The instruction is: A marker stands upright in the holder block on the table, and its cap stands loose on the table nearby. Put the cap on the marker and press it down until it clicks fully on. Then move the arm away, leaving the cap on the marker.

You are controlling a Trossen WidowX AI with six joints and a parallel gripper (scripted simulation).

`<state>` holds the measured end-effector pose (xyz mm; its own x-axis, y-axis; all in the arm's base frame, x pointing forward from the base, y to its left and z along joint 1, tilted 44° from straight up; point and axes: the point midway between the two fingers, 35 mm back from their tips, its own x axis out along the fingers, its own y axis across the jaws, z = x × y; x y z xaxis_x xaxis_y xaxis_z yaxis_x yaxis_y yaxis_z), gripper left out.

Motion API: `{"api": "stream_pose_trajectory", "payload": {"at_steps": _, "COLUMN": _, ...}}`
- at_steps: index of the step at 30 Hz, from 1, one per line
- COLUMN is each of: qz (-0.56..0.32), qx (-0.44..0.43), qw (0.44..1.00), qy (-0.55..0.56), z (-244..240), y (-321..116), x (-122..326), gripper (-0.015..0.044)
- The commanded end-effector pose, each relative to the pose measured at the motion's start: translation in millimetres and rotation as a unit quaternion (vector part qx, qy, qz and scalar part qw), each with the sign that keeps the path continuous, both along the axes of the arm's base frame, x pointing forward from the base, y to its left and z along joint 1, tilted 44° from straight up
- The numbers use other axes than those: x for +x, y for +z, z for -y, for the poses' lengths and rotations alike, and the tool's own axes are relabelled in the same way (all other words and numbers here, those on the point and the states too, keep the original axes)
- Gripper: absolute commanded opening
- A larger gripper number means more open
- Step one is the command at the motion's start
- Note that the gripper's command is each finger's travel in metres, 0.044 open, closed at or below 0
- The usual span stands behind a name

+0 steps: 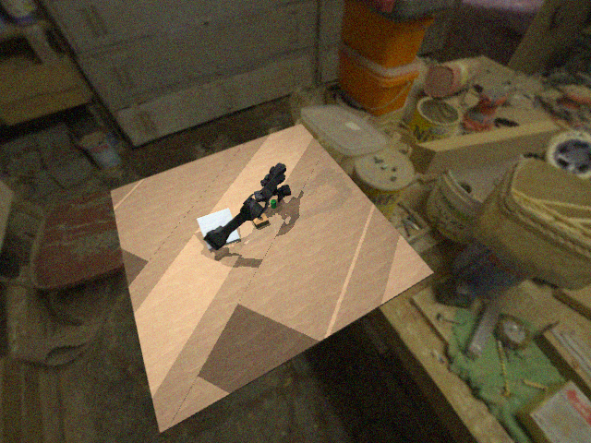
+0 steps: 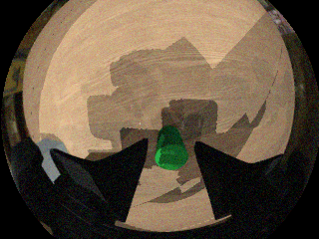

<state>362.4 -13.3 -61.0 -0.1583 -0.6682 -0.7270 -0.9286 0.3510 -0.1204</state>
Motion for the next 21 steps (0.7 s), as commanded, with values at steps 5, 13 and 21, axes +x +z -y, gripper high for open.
{"api": "stream_pose_trajectory", "payload": {"at_steps": 5, "qz": -0.005, "qx": -0.003, "qw": 1.0, "qy": 0.0, "z": 12.2, "y": -9.7, "x": -5.2, "gripper": 0.0247}}
{"api": "stream_pose_trajectory", "payload": {"at_steps": 13, "qz": -0.005, "qx": -0.003, "qw": 1.0, "qy": 0.0, "z": 13.0, "y": -10.4, "x": -5.1, "gripper": 0.0142}}
{"api": "stream_pose_trajectory", "payload": {"at_steps": 21, "qz": -0.005, "qx": -0.003, "qw": 1.0, "qy": 0.0, "z": 13.0, "y": -10.4, "x": -5.1, "gripper": 0.0089}}
